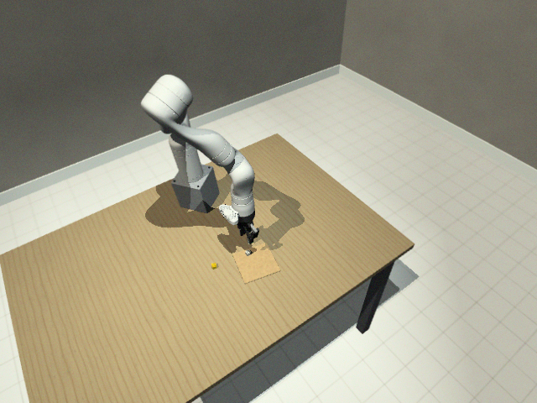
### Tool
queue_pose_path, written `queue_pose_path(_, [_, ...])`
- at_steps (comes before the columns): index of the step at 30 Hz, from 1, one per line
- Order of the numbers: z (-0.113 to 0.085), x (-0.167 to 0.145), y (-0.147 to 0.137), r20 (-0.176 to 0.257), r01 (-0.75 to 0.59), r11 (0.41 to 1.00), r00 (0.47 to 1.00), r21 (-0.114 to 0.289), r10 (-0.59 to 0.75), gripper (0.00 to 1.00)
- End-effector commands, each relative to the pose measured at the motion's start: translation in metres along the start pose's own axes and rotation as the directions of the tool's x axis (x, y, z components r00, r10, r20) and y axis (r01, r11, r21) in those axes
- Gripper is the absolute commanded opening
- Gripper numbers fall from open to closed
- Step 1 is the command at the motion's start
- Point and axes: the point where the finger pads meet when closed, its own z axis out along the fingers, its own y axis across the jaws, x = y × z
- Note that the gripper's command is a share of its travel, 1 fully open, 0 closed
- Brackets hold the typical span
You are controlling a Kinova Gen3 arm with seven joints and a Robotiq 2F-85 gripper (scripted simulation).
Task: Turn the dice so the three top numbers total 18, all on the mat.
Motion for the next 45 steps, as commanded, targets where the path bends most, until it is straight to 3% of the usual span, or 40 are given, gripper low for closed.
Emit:
queue_pose_path(1, [-0.001, 0.000, -0.001, 0.000, 0.000, 1.000, 1.000, 0.002, 0.000, 1.00])
queue_pose_path(23, [-0.001, 0.000, 0.000, -0.001, 0.011, 1.000, 1.000, 0.002, -0.011, 1.00])
queue_pose_path(35, [0.003, -0.006, 0.006, -0.004, 0.213, 0.977, 0.977, -0.001, -0.213, 1.00])
queue_pose_path(40, [0.006, -0.011, 0.012, -0.005, 0.411, 0.912, 0.912, -0.004, -0.411, 1.00])
queue_pose_path(45, [0.010, -0.018, 0.019, -0.005, 0.628, 0.778, 0.778, -0.006, -0.628, 1.00])
